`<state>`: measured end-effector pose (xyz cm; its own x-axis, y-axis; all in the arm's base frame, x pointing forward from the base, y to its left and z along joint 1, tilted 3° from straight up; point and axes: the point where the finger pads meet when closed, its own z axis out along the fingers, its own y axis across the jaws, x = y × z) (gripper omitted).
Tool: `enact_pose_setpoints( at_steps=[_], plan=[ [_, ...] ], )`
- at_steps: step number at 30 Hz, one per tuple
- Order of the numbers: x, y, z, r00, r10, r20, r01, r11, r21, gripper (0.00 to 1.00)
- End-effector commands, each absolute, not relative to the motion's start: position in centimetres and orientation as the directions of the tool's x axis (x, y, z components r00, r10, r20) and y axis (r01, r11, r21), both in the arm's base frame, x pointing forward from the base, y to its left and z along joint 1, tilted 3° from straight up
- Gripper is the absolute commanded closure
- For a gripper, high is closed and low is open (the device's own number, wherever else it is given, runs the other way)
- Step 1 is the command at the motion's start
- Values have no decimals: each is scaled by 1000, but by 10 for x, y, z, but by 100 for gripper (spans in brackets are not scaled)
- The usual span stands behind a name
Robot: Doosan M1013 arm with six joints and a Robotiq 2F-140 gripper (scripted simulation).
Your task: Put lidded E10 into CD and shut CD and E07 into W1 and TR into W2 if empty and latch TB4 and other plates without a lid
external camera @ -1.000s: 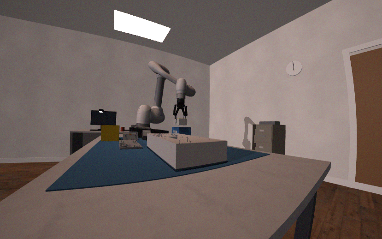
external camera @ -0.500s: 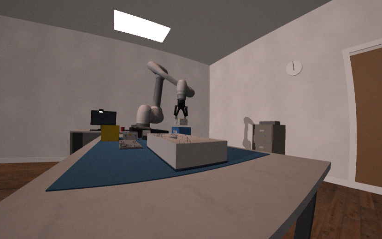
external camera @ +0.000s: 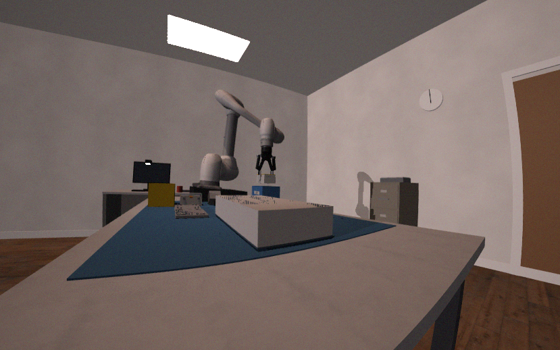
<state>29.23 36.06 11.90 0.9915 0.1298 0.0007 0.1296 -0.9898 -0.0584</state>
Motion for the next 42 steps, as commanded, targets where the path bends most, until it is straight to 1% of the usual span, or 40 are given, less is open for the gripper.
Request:
enact_pose_setpoints(
  at_steps=[1,15,16,42],
  plan=[
    [292,361,119,992,130,1,130,-990,-59,100],
    [292,361,119,992,130,1,130,-990,-59,100],
    [292,361,119,992,130,1,130,-990,-59,34],
    [292,361,119,992,130,1,130,-990,-59,34]
  ],
)
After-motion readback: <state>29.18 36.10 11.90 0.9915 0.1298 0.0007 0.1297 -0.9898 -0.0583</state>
